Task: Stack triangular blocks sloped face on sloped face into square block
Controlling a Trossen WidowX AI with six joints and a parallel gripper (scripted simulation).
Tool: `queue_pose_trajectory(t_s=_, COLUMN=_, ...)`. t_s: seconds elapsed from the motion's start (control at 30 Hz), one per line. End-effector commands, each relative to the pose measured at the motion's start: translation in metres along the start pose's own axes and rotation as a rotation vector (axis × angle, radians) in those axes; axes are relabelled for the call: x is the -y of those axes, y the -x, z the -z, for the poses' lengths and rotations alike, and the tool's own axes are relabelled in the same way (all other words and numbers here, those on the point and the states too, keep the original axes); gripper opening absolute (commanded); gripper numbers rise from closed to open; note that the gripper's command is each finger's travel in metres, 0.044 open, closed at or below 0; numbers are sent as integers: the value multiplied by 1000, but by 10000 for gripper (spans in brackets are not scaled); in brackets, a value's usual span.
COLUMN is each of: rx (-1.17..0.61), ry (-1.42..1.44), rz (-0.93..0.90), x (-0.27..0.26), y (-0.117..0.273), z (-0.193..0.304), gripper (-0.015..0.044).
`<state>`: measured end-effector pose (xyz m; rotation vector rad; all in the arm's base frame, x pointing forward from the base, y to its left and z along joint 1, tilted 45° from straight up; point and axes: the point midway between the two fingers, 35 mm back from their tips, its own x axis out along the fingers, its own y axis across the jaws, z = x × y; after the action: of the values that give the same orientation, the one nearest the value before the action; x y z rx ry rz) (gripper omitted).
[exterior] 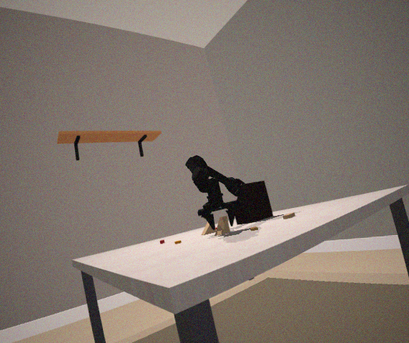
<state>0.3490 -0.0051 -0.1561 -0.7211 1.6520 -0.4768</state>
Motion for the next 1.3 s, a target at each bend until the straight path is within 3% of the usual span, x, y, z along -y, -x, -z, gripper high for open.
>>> queue_pose_trajectory(t_s=0.0, rx=-2, ry=7, rz=6, x=0, y=-7, z=2, gripper=440)
queue_pose_trajectory(t_s=0.23, rx=-2, ry=8, rz=7, x=0, y=-16, z=3, gripper=440)
queue_pose_trajectory(t_s=0.6, rx=-2, ry=8, rz=7, x=0, y=-16, z=3, gripper=151)
queue_pose_trajectory(t_s=0.83, rx=-2, ry=8, rz=7, x=0, y=-16, z=3, gripper=105)
queue_pose_trajectory(t_s=0.97, rx=-2, ry=8, rz=7, x=0, y=-15, z=3, gripper=0)
queue_pose_trajectory(t_s=1.27, rx=-3, ry=4, rz=3, x=0, y=15, z=3, gripper=0)
